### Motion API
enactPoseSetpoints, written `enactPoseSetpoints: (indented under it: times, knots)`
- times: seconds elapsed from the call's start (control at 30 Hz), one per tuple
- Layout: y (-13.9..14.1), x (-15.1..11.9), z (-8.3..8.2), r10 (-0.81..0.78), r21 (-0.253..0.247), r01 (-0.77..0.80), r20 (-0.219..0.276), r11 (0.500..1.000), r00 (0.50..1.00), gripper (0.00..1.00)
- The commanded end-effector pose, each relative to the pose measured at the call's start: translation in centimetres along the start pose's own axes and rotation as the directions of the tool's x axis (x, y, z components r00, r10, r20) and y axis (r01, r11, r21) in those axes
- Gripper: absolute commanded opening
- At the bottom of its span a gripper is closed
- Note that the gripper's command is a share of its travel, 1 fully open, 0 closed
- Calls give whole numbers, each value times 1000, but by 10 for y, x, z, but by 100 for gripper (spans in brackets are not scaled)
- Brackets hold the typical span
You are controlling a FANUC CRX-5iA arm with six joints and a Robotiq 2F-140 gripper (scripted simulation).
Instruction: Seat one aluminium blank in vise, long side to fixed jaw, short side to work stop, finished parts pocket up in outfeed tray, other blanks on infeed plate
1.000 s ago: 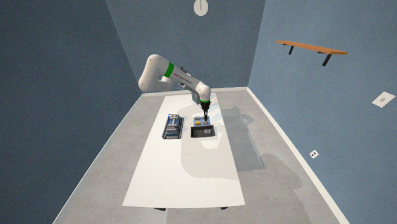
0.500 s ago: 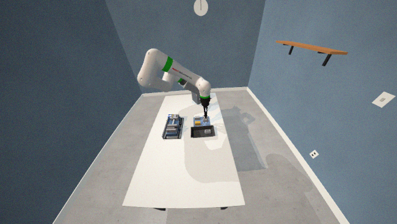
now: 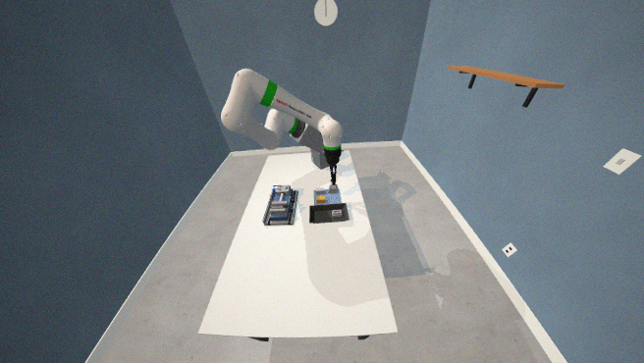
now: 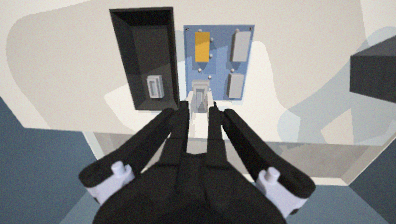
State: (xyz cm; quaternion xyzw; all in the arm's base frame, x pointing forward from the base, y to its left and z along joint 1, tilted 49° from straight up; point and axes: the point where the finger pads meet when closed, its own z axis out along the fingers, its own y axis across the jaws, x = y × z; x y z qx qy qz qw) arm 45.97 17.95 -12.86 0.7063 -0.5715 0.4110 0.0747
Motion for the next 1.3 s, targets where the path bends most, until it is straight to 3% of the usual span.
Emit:
enactPoseSetpoints:
  times: [0.0,0.43,0.87,1.27]
  knots:
    - [0,0,-7,0,0,0,0,1000,1000,0]
    - [-5,2,-12,0,-1,0,1,1000,1000,0]
    - [-122,88,-12,0,-1,0,2,1000,1000,0]
    - [-131,97,-12,0,0,0,0,1000,1000,0]
